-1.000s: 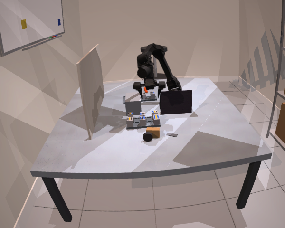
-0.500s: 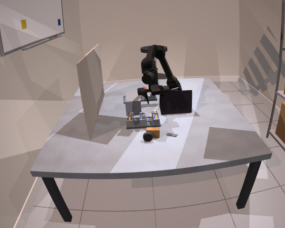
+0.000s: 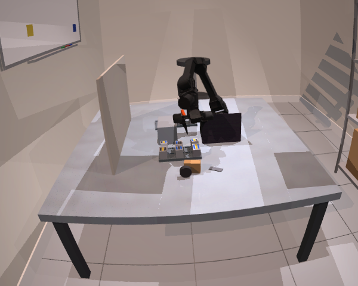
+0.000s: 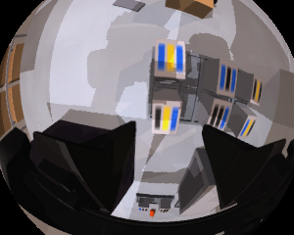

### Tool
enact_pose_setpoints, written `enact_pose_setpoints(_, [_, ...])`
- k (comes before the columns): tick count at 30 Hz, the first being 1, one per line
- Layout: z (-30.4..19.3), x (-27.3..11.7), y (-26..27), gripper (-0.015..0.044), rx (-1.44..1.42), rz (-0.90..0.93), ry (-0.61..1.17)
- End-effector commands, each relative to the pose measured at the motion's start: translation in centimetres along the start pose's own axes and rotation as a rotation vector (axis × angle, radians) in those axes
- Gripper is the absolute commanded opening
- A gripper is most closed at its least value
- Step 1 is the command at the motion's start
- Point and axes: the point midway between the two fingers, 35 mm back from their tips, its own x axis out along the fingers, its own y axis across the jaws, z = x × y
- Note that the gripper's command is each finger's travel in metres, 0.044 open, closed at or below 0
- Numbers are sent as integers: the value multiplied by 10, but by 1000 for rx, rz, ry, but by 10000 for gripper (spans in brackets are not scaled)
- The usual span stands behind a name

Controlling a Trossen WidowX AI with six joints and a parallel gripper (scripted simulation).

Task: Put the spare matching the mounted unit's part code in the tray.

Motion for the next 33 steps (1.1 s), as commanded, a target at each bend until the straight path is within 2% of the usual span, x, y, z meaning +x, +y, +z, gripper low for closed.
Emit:
enact_pose_setpoints(1, [-1, 8, 0, 300, -4, 0, 9])
enact_pose_setpoints(33, [-3, 61, -1, 300, -3, -1, 10])
